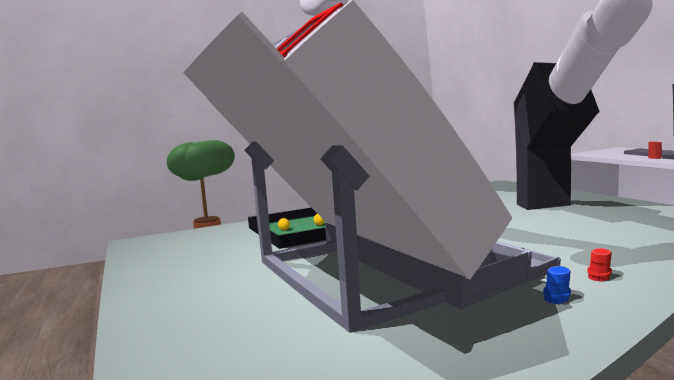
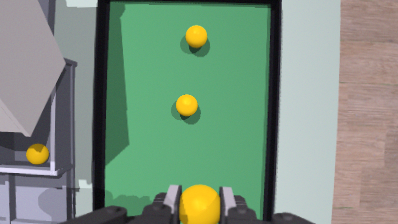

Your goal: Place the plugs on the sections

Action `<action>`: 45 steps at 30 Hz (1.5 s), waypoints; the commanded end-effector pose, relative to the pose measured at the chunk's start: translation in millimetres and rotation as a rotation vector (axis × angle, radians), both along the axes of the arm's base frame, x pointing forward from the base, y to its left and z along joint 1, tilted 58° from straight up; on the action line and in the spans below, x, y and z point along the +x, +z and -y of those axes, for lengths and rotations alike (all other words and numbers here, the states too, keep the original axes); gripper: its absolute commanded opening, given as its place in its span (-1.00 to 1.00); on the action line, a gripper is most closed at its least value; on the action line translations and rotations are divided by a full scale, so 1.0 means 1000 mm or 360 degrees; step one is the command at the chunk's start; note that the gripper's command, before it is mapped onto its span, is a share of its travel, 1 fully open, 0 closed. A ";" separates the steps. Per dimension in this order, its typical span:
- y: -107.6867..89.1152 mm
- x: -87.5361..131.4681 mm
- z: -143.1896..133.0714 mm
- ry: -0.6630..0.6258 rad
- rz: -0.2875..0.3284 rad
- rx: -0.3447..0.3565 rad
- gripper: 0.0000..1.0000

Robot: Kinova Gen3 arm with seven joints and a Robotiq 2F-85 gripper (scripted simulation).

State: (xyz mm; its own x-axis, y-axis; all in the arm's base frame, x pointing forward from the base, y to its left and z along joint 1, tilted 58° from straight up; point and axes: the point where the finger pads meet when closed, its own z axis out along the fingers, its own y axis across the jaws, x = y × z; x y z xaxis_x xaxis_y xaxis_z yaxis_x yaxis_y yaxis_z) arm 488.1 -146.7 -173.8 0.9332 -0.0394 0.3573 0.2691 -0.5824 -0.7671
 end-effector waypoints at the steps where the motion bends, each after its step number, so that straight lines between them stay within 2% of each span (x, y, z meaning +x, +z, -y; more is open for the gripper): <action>1: 0.002 0.000 0.003 -0.0004 0.0004 0.0001 -1.00; 9: 0.002 0.000 0.003 -0.0004 0.0004 0.0001 -1.00; 10: 0.072 -0.001 0.012 -0.0003 0.0004 0.0001 -1.00; 12: 0.075 -0.001 0.012 -0.0003 0.0004 0.0001 -1.00; 14: 0.089 -0.001 0.014 -0.0003 0.0004 0.0001 -1.00; 19: 0.147 -0.002 0.021 -0.0003 0.0004 0.0001 -1.00; 26: 0.151 -0.003 0.022 -0.0003 0.0004 0.0001 -1.00; 27: 0.214 -0.004 0.030 -0.0001 0.0003 0.0009 -1.00; 30: 0.229 -0.004 0.032 -0.0001 0.0003 0.0009 -1.00; 34: 0.278 -0.005 0.038 -0.0001 0.0003 0.0009 -1.00; 35: 0.285 -0.005 0.039 -0.0001 0.0003 0.0009 -1.00; 43: 0.285 -0.005 0.039 -0.0001 0.0003 0.0009 -1.00; 44: 0.309 0.059 0.042 -0.0001 0.0001 0.0011 -1.00; 45: 0.310 0.059 0.042 -0.0001 0.0001 0.0011 -1.00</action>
